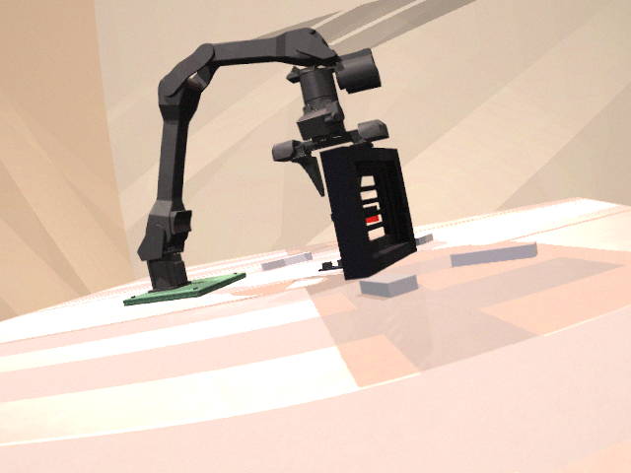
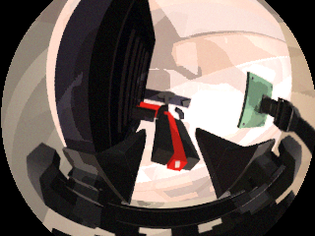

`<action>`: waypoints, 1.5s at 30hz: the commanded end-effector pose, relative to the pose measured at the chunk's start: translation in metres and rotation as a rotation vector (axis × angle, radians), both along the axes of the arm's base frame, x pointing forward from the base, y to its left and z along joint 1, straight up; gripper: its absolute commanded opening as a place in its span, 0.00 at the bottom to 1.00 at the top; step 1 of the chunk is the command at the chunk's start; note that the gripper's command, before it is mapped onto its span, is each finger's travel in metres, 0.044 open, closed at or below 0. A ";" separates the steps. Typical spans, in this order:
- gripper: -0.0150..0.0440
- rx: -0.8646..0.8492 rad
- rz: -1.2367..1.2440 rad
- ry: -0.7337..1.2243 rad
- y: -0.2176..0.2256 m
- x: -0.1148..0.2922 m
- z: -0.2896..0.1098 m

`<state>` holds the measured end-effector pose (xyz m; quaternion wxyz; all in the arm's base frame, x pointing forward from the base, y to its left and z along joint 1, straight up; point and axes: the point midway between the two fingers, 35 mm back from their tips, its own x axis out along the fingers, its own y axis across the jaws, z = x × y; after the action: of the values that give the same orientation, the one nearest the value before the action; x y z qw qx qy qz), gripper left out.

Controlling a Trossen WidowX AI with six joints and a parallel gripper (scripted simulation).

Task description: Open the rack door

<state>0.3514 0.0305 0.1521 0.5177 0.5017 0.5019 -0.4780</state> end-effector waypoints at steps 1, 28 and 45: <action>0.74 0.003 -0.190 0.005 -0.001 0.000 -0.001; 0.32 0.012 -0.412 0.007 -0.001 0.000 -0.001; 0.27 0.005 -0.232 0.006 -0.002 -0.006 -0.002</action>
<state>0.3508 0.0305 0.1515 0.4400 0.5726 0.4264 -0.5447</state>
